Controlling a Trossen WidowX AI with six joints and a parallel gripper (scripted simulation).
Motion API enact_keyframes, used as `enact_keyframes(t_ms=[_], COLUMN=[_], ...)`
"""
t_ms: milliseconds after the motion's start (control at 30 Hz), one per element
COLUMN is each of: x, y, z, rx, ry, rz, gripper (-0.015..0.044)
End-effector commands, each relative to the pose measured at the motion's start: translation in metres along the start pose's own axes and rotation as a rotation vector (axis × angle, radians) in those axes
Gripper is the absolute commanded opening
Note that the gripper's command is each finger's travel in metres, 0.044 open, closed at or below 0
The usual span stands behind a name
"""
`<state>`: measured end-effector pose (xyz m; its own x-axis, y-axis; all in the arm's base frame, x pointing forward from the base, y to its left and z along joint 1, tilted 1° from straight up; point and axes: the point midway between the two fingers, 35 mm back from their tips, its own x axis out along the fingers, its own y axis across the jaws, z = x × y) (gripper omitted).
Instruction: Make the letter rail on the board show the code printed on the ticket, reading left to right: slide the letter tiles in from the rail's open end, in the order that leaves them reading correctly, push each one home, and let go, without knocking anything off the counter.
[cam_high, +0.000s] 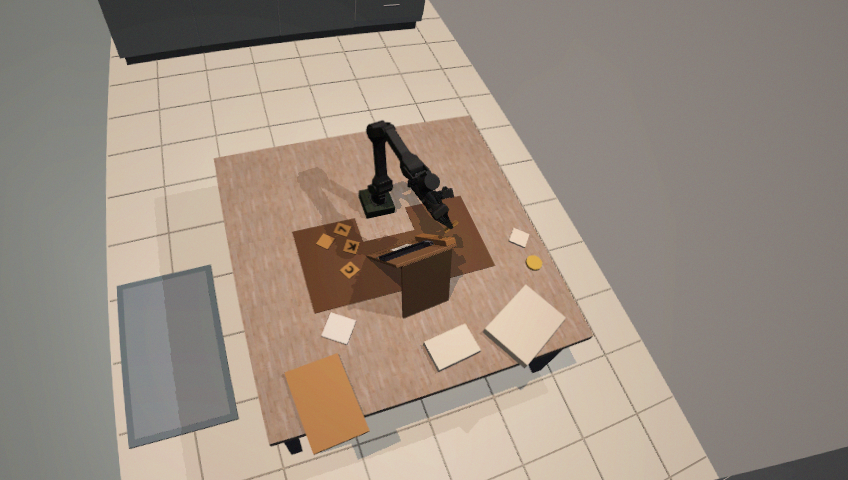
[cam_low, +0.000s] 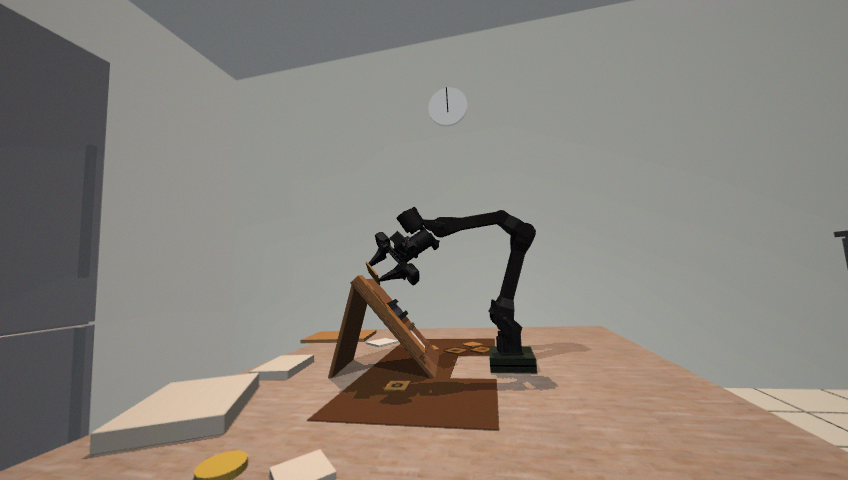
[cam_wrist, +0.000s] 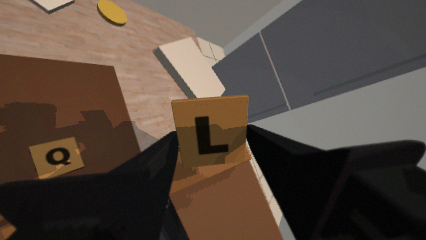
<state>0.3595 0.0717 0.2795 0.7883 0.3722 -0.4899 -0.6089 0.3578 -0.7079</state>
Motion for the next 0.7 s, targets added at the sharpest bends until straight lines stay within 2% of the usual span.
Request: enact_keyframes(t_ms=[0, 667], x=[-0.007, -0.032], y=[-0.016, -0.042], z=[-0.019, -0.131], rx=[0.041, 0.359], ry=[0.038, 0.204], rz=[-0.045, -0.125], gripper=[0.0, 0.0])
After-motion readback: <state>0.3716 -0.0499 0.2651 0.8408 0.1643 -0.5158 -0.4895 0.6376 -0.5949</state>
